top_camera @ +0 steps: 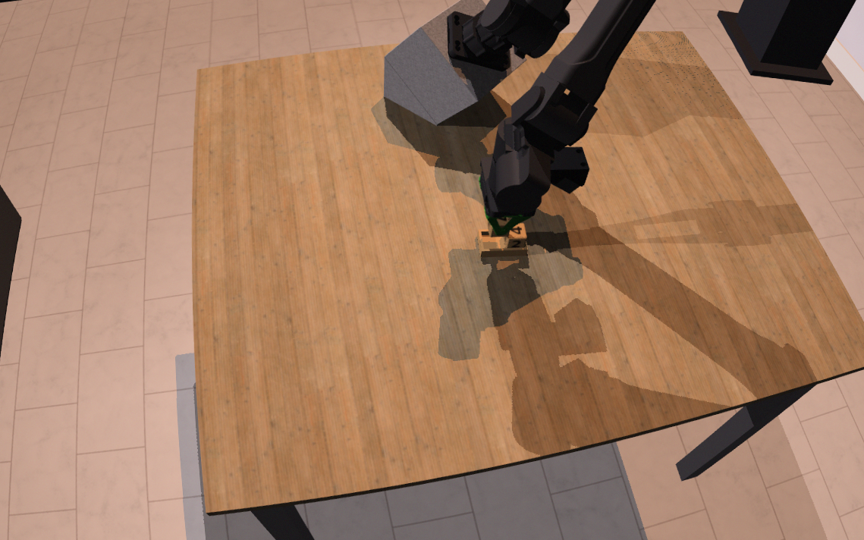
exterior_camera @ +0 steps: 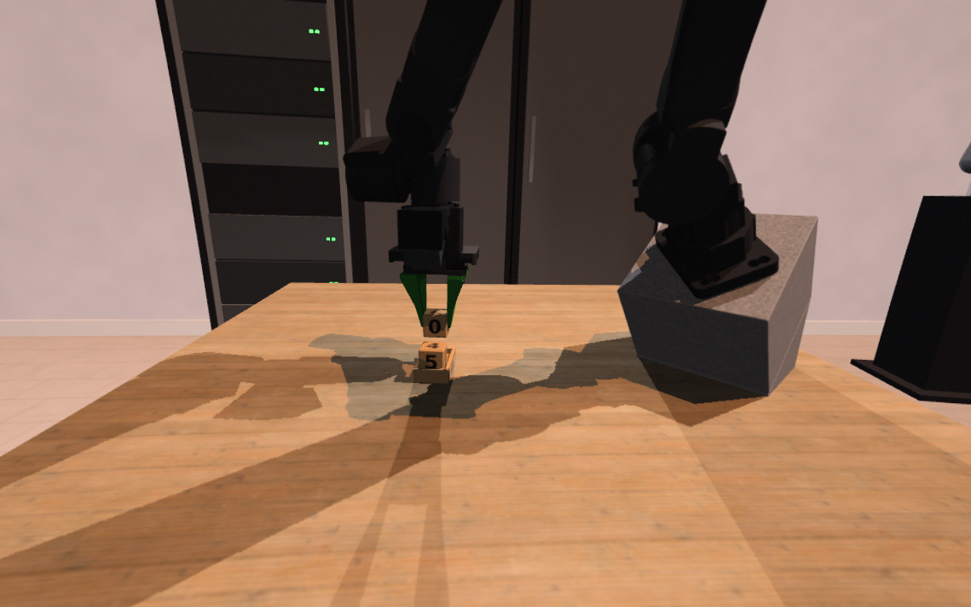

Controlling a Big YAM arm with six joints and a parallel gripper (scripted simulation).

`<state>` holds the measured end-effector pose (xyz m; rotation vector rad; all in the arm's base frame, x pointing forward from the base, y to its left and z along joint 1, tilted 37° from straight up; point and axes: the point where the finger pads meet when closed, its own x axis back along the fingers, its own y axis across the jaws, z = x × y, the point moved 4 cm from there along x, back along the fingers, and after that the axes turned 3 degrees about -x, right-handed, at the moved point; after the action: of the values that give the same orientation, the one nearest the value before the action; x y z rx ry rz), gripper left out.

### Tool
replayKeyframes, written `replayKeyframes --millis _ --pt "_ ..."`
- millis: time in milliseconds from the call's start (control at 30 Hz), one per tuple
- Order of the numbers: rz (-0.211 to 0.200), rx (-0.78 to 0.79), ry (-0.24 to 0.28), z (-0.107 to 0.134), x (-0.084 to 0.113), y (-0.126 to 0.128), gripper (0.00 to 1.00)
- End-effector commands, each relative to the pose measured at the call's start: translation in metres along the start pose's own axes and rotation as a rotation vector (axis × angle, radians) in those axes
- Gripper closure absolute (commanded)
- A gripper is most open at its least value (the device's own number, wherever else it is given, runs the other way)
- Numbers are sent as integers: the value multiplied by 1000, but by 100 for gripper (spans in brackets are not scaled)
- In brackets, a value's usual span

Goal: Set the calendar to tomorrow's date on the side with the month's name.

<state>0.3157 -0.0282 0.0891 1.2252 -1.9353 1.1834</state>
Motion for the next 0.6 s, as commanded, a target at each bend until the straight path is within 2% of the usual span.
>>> replayKeyframes --millis 0,100,433,567 --pt "22 10 0 -2 1 -14 74" --pt "30 13 2 -2 3 -15 74" --pt "1 1 -2 -2 -10 -2 74" --pt "7 1 0 -1 -12 -5 74"
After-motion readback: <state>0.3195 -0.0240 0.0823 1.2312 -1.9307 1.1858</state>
